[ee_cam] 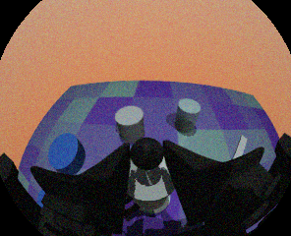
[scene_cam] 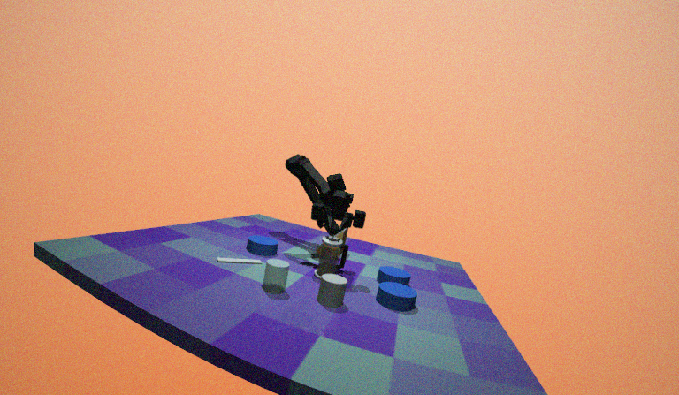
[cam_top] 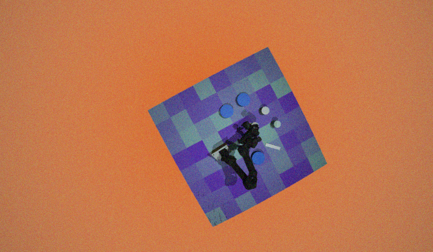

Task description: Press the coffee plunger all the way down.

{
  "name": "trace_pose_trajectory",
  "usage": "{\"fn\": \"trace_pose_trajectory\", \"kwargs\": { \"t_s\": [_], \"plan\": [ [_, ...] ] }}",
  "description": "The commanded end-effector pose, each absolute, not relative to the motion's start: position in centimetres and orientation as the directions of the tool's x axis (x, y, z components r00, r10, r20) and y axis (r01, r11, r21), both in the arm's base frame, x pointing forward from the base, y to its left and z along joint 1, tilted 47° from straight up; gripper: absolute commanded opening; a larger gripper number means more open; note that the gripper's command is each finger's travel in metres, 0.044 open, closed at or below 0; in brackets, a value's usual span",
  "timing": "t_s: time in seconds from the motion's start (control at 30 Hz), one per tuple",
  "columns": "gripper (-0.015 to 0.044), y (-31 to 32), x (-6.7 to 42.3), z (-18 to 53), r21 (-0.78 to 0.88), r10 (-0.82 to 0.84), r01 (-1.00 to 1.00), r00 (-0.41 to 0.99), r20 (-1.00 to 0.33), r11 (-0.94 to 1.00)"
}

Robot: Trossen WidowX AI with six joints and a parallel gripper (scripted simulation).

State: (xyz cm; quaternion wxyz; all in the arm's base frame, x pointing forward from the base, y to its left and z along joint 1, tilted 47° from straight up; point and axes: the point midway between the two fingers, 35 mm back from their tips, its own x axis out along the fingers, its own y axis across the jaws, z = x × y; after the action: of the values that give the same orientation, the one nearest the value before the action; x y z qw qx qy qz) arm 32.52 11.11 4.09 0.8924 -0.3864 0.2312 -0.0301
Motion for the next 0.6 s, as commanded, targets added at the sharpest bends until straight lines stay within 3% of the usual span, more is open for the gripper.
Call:
{"fn": "trace_pose_trajectory", "kwargs": {
  "t_s": [0.0,0.57],
  "plan": [
    [0.0114,10.28,32.5,3.29,-0.723,-0.265,-0.126,0.876,-0.402,0.679],
    [0.0114,10.48,32.66,3.23,-0.723,-0.265,-0.126,0.876,-0.402,0.679]
  ]
}}
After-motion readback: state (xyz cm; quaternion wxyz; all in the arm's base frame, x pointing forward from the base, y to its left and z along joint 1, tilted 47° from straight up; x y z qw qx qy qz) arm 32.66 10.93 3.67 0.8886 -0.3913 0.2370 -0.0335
